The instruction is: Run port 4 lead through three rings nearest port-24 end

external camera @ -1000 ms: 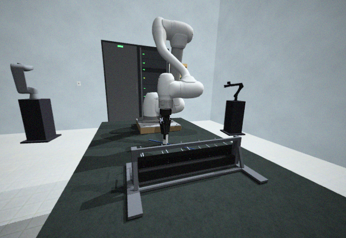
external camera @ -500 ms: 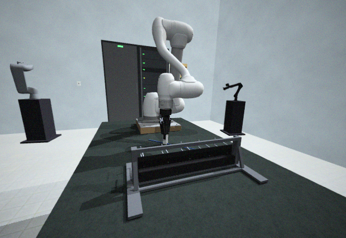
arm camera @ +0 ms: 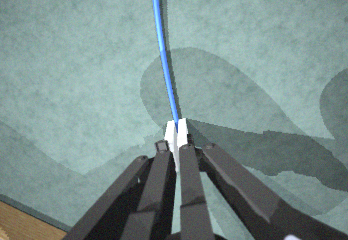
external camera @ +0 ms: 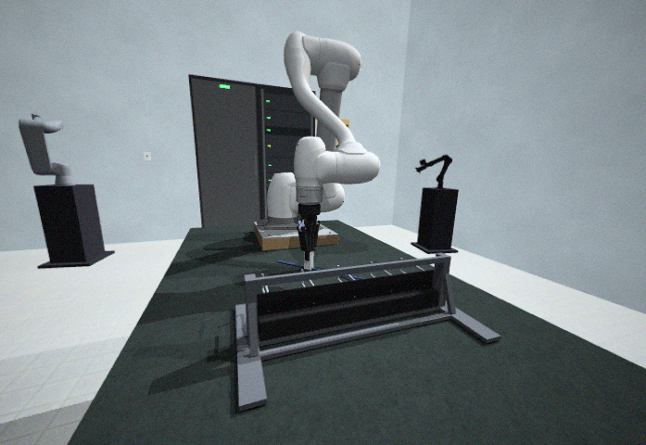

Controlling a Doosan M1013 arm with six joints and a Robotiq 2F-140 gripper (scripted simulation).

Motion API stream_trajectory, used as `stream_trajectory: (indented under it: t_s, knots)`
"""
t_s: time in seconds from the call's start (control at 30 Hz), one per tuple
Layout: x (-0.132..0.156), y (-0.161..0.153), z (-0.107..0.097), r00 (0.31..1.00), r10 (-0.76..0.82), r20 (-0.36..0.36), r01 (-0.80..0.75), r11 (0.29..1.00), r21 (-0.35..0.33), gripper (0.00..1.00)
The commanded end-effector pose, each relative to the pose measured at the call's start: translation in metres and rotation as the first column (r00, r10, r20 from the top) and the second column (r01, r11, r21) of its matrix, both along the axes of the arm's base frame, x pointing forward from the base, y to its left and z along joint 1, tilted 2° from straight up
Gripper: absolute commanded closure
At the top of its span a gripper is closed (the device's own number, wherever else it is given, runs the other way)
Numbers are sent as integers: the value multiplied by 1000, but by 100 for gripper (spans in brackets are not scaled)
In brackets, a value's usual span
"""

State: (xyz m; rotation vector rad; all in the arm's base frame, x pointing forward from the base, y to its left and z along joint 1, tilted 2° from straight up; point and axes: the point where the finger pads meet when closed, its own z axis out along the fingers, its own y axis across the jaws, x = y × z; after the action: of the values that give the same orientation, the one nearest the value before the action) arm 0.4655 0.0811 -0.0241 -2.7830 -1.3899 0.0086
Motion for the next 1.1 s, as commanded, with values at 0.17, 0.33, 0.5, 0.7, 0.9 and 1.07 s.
stream_trajectory:
  t_s: [0.17,0.33,0.5,0.7,0.9,1.07]
  knots:
    - [0,0,0,1000,0,0,0,1000,0,100]
    - [0,0,0,1000,0,0,0,1000,0,100]
    - [0,0,1,1000,0,0,0,1000,0,100]
    - [0,0,5,1000,0,0,0,1000,0,100]
    - [0,0,10,1000,0,0,0,1000,0,100]
    - [0,0,13,1000,0,0,0,1000,0,100]
